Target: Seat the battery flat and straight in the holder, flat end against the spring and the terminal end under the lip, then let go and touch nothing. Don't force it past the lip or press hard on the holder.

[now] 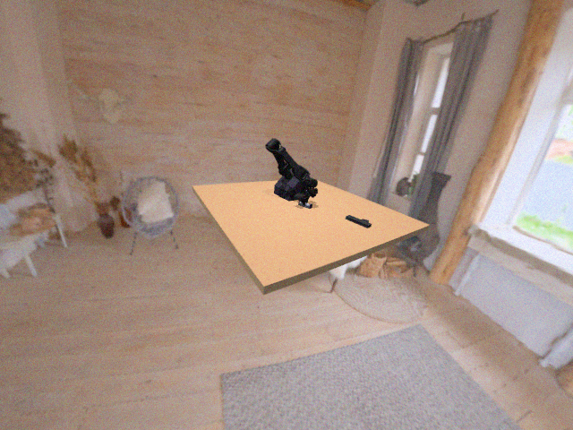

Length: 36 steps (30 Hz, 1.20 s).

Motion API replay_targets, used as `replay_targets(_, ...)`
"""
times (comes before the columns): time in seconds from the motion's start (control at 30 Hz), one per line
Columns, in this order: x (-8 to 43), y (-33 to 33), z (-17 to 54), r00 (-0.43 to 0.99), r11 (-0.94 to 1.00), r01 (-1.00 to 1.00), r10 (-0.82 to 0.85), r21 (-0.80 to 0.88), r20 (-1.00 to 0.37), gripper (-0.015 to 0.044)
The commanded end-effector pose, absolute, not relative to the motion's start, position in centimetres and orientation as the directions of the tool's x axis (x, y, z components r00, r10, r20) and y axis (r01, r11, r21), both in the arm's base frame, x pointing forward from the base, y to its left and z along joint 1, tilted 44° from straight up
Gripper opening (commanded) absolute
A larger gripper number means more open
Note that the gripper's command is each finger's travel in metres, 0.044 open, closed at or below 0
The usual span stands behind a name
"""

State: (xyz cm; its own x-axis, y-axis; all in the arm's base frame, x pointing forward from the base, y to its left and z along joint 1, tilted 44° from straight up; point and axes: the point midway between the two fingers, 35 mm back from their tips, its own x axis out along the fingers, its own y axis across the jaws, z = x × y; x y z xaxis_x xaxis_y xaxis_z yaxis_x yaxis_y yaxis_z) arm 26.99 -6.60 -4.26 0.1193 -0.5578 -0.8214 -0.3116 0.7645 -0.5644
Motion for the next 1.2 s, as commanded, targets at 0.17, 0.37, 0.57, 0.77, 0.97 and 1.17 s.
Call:
replay_targets(0.17,27.1,-6.8,-4.3,0.097,0.763,-0.313,-0.567,-0.566,-0.818,0.0066)
replay_targets(0.37,27.6,-6.6,-4.3,0.096,0.764,-0.312,-0.566,-0.564,-0.819,0.0066)
replay_targets(0.57,28.1,-6.5,-4.4,0.095,0.765,-0.312,-0.565,-0.564,-0.819,0.0066)
replay_targets(0.77,28.3,-6.4,-4.4,0.095,0.764,-0.311,-0.567,-0.565,-0.818,0.0066)
replay_targets(0.97,28.3,-6.4,-4.4,0.092,0.763,-0.311,-0.569,-0.567,-0.817,0.0066)
replay_targets(1.17,27.8,-6.5,-4.4,0.087,0.761,-0.311,-0.573,-0.569,-0.815,0.0066)
